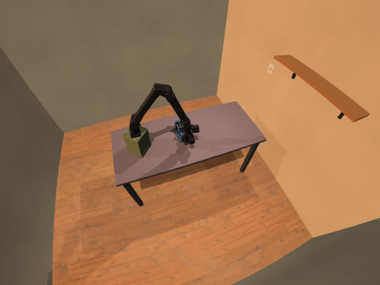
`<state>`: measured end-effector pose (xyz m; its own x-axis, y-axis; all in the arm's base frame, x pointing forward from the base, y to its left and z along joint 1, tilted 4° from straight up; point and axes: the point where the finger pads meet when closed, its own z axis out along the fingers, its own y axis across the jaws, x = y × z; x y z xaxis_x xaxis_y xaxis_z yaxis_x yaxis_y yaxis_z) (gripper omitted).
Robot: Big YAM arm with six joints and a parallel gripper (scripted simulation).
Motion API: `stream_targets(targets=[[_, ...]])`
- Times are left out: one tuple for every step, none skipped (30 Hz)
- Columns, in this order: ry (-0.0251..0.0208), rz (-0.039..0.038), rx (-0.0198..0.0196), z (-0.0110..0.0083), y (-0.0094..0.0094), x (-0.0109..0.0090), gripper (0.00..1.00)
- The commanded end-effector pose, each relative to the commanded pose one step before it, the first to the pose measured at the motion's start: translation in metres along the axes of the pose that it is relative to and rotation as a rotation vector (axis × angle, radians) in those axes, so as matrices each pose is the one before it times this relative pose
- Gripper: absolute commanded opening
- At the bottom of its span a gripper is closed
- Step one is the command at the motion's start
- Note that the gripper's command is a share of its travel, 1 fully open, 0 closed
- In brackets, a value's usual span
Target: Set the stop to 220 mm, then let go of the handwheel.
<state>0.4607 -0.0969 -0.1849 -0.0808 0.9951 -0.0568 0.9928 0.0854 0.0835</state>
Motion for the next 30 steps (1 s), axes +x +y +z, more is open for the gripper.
stream_targets(targets=[[-0.00884,0.00226,0.01418,-0.01349,-0.00772,-0.00971,0.06],[0.00000,0.00000,0.00000,0.00000,0.00000,0.00000,0.06],[0.00000,0.00000,0.00000,0.00000,0.00000,0.00000,0.06],[0.00000,0.00000,0.00000,0.00000,0.00000,0.00000,0.06],[0.00000,0.00000,0.00000,0.00000,0.00000,0.00000,0.06],[0.00000,0.00000,0.00000,0.00000,0.00000,0.00000,0.06],[0.00000,0.00000,0.00000,0.00000,0.00000,0.00000,0.06],[0.00000,0.00000,0.00000,0.00000,0.00000,0.00000,0.06],[0.00000,0.00000,0.00000,0.00000,0.00000,0.00000,0.06],[0.00000,0.00000,0.00000,0.00000,0.00000,0.00000,0.06],[0.00000,0.00000,0.00000,0.00000,0.00000,0.00000,0.06],[0.00000,0.00000,0.00000,0.00000,0.00000,0.00000,0.06],[0.00000,0.00000,0.00000,0.00000,0.00000,0.00000,0.06],[0.00000,0.00000,0.00000,0.00000,0.00000,0.00000,0.06],[0.00000,0.00000,0.00000,0.00000,0.00000,0.00000,0.06],[0.00000,0.00000,0.00000,0.00000,0.00000,0.00000,0.06],[0.00000,0.00000,0.00000,0.00000,0.00000,0.00000,0.06],[0.00000,0.00000,0.00000,0.00000,0.00000,0.00000,0.06],[0.00000,0.00000,0.00000,0.00000,0.00000,0.00000,0.06],[0.00000,0.00000,0.00000,0.00000,0.00000,0.00000,0.06],[0.00000,0.00000,0.00000,0.00000,0.00004,0.00000,0.06],[0.00000,0.00000,-0.00002,-0.00002,0.00023,-0.00001,0.06],[0.00000,0.00000,-0.00004,-0.00005,0.00054,-0.00001,0.06],[0.00087,-0.00012,0.00280,0.00115,-0.00007,0.00033,0.06],[0.00190,-0.00028,0.00621,0.00260,-0.00089,0.00074,0.06],[-0.00057,0.00008,-0.00193,0.00182,0.00462,-0.00089,0.06],[-0.00345,0.00321,-0.01152,0.00064,0.01073,-0.00272,0.06],[0.00250,0.00346,0.00838,0.00365,-0.00116,0.00102,0.06],[-0.00083,0.00157,-0.00359,-0.00168,0.00317,0.00064,0.06],[0.00039,-0.00022,0.00022,0.00005,0.00183,0.00170,0.06]])
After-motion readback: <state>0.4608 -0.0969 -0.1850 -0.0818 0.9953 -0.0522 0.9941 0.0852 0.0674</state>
